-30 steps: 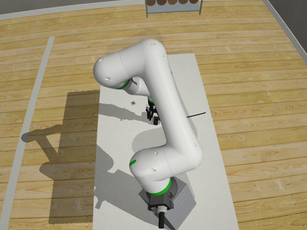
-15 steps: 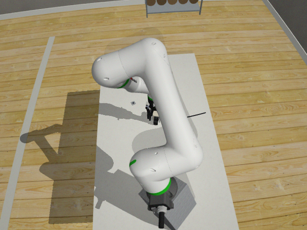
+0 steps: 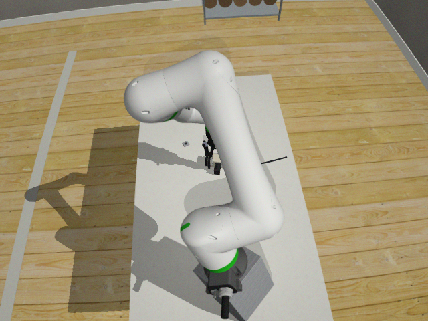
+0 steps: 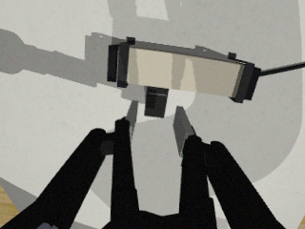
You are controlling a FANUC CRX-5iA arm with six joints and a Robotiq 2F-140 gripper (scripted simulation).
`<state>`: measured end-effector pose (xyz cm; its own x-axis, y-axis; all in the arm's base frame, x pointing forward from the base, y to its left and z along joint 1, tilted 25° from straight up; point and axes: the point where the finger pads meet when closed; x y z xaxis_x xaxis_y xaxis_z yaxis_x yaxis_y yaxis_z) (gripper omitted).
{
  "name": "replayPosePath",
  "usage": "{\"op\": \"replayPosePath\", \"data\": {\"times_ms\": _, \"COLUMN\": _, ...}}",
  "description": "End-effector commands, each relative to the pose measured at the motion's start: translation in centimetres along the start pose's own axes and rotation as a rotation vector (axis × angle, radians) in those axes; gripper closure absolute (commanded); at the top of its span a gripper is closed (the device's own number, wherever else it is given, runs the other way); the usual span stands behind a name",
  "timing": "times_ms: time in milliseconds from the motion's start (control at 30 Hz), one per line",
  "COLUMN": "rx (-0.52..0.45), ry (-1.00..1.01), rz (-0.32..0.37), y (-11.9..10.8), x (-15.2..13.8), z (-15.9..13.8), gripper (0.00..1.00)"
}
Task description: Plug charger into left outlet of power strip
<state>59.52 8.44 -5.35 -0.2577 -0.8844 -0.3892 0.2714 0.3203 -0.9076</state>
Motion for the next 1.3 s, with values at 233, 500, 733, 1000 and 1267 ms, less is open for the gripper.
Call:
{"op": "replayPosePath", "data": {"times_ms": 233, "rx": 0.001, "ry": 0.000, "rz": 0.000, "y": -3.0, "x": 0.0, "z": 0.1, "gripper": 0.62}}
{"op": "replayPosePath", "data": {"times_ms": 500, "rx": 0.001, "ry": 0.000, "rz": 0.000, "y": -4.5, "x": 0.0, "z": 0.1, "gripper": 0.62}}
{"op": "replayPosePath", "data": {"times_ms": 733, "rx": 0.001, "ry": 0.000, "rz": 0.000, "y": -4.8, "x": 0.0, "z": 0.1, "gripper": 0.62}}
{"op": "replayPosePath", "data": {"times_ms": 1000, "rx": 0.001, "ry": 0.000, "rz": 0.000, "y": -4.8, "x": 0.0, "z": 0.1, "gripper": 0.62}}
{"op": "replayPosePath", "data": {"times_ms": 1267, "rx": 0.001, "ry": 0.000, "rz": 0.000, "y": -4.8, "x": 0.0, "z": 0.1, "gripper": 0.62}}
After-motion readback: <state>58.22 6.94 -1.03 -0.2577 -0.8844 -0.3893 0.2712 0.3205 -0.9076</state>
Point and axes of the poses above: the point where the finger pads meet when closed, its own y axis out along the fingers, its own x axis across the jaws, z = x × y, and after that the axes turned 10 degrees about y, right-handed
